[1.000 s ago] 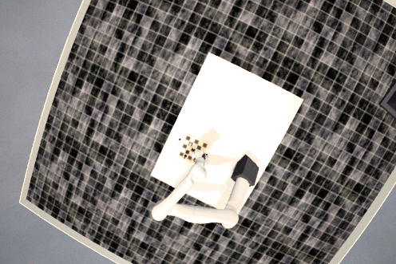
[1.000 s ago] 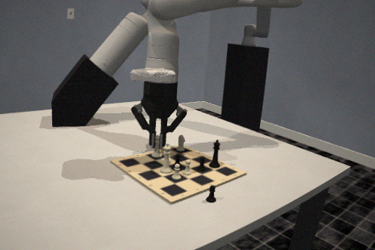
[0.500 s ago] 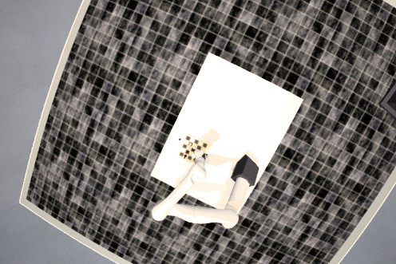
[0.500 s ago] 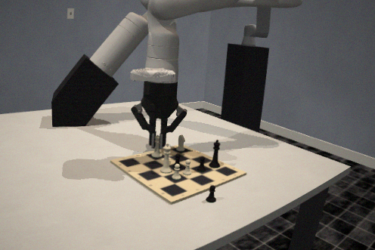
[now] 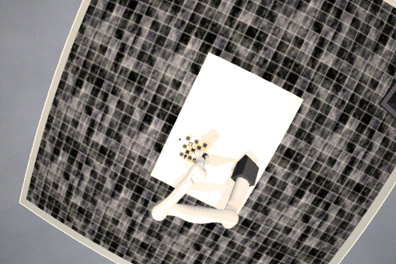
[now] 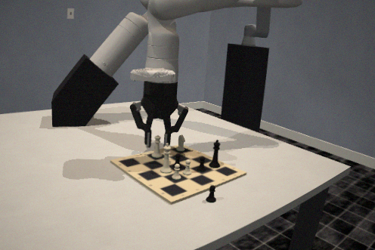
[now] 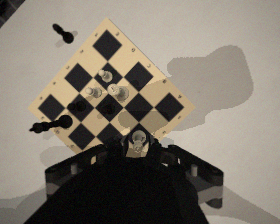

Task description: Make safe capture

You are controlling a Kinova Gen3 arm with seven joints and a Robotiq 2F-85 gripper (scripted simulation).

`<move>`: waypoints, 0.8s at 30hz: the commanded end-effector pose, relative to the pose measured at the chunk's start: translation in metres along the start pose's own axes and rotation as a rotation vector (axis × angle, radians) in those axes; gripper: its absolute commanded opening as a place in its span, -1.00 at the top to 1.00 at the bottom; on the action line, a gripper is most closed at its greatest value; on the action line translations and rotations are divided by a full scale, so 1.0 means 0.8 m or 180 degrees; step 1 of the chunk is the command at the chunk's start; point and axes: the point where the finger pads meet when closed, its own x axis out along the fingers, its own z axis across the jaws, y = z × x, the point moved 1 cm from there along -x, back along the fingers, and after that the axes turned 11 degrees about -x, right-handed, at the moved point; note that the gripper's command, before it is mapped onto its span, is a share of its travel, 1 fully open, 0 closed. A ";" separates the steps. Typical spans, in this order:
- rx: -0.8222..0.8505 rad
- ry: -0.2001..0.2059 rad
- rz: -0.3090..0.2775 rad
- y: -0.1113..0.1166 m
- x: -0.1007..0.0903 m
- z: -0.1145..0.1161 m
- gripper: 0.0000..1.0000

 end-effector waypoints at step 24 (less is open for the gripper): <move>0.0001 0.0001 0.0005 0.001 -0.050 0.000 0.18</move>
